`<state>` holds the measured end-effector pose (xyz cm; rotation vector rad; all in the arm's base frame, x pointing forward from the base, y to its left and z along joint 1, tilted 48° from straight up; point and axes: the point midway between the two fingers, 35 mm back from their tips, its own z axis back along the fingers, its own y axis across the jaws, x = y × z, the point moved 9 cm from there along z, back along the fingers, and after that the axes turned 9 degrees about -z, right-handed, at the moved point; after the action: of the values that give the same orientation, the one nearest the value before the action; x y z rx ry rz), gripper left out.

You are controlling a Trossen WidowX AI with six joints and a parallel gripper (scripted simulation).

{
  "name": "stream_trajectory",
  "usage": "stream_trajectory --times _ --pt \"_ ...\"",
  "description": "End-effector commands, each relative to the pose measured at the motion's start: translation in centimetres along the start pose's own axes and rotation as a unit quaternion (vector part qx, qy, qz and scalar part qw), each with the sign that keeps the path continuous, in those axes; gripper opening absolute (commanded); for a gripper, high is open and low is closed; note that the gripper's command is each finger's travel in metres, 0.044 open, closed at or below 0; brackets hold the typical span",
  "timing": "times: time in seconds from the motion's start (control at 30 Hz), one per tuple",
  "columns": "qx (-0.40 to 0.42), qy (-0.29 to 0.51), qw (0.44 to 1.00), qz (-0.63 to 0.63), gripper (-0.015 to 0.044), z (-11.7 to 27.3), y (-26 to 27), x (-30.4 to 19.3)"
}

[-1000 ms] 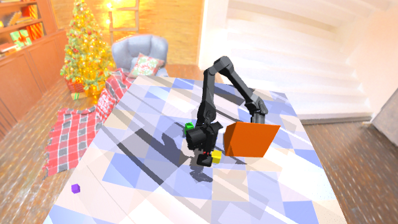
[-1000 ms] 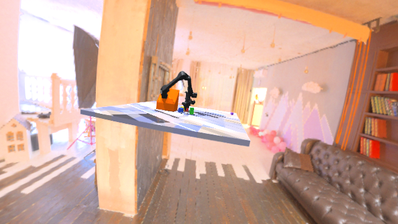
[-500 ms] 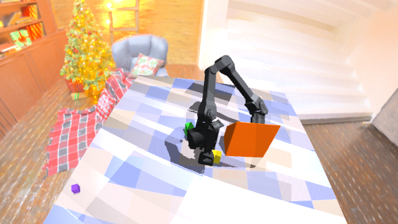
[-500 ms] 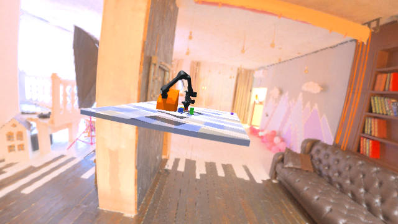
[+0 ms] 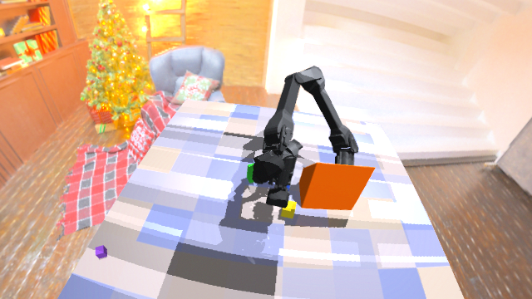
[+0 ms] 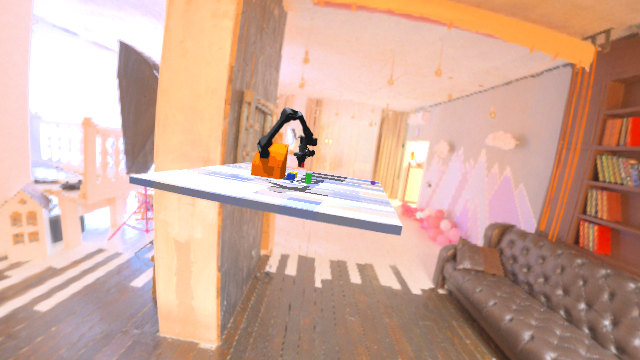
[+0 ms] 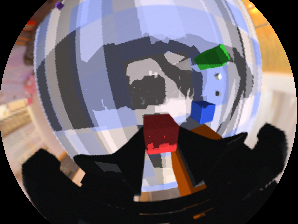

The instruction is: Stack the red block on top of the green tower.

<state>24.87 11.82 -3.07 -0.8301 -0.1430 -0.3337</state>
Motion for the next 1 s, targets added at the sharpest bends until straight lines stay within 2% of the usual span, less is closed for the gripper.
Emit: stream_trajectory --times 0.0,0.13,0.4,0.97 --pt "0.004 0.002 1.0 -0.005 0.0 1.7 0.1 0.1" --pt "0.004 0.002 1.0 -0.005 0.0 3.6 0.1 0.1" --pt "0.005 0.002 1.0 -0.005 0.0 3.8 -0.1 0.5" --pt "0.01 0.001 1.0 -0.004 0.0 4.0 -7.9 10.8"
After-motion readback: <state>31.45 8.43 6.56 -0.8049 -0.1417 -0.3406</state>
